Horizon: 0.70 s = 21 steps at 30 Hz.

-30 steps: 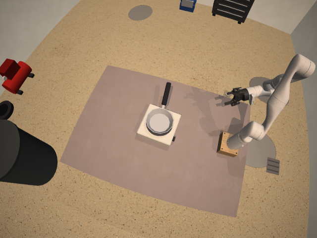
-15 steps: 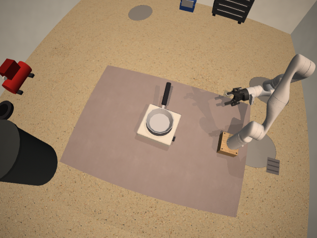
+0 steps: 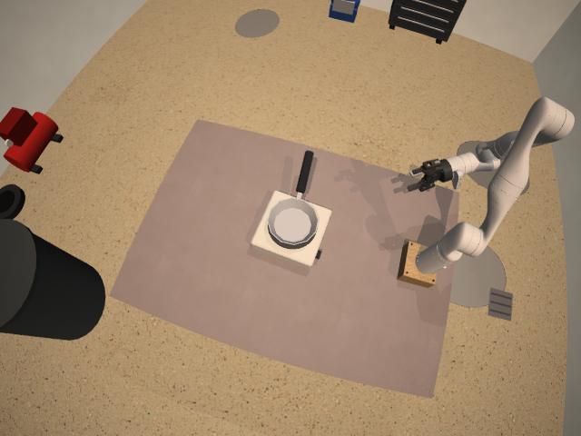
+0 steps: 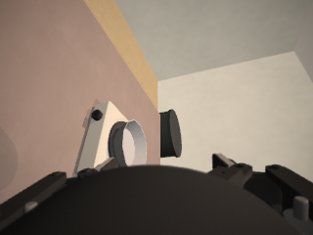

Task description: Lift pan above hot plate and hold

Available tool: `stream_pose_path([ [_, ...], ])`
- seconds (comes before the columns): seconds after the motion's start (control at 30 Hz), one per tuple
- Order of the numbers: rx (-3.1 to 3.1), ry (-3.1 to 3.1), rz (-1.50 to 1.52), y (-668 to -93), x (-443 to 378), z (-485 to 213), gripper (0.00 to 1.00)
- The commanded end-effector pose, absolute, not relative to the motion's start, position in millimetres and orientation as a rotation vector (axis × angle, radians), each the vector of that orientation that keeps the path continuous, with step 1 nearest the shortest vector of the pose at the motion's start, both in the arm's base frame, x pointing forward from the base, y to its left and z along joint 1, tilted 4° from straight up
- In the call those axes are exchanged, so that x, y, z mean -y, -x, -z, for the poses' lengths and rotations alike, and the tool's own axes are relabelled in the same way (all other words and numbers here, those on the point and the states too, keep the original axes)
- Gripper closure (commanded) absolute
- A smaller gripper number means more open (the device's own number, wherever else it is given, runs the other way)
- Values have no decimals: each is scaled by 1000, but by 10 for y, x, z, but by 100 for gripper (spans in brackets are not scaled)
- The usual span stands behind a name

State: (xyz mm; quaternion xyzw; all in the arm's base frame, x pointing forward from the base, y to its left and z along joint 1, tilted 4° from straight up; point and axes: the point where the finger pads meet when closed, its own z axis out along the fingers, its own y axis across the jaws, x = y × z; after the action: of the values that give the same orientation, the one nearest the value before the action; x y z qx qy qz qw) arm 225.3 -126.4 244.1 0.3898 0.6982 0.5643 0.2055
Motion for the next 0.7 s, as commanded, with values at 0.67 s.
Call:
stream_pose_path([
  [0.67, -2458, 47, -1384, -3341, 993, -2041, 0],
])
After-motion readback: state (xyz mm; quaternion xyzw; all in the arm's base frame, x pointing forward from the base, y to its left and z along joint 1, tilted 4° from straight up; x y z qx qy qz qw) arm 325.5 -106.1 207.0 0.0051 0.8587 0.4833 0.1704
